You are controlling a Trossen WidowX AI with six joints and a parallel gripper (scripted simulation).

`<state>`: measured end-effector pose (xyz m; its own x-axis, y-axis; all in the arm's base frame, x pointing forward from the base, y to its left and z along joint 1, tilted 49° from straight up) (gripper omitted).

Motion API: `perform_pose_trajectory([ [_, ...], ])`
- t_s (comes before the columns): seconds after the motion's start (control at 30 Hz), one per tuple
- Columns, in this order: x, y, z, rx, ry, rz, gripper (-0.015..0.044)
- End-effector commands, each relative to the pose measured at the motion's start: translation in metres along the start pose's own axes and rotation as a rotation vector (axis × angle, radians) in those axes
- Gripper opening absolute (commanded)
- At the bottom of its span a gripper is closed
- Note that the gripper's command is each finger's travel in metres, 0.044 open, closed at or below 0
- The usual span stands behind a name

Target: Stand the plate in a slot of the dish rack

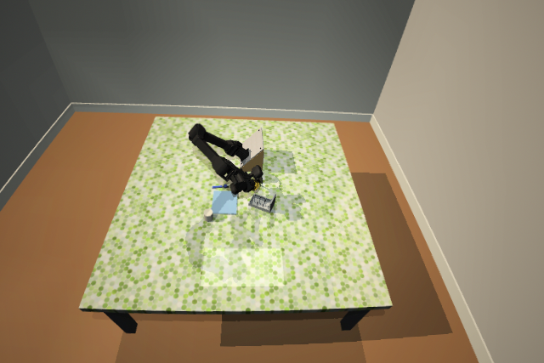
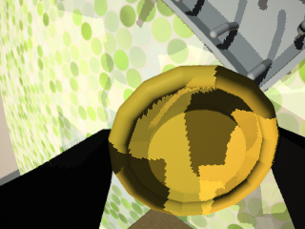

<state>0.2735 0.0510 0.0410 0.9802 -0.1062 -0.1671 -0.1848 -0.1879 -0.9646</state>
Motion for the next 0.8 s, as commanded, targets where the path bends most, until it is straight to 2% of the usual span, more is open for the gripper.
perform_pose_trajectory([
  [0.0, 0.001, 0.007, -0.005, 0.087, -0.087, -0.015, 0.0000],
  [0.37, 0.003, 0.020, -0.017, 0.260, -0.292, -0.108, 0.0000],
  [0.77, 0.004, 0.030, -0.031, 0.397, -0.519, -0.292, 0.0000],
])
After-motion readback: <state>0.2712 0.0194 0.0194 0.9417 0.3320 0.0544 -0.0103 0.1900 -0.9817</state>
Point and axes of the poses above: the point midway between the two fingers, 35 mm back from their tips, its own y axis out along the fingers, its own z axis across the jaws, x = y × z, the point moved 3 cm from there along -y, back along the fingers, and after that the axes turned 12 degrees about y, right-handed, at the moved point
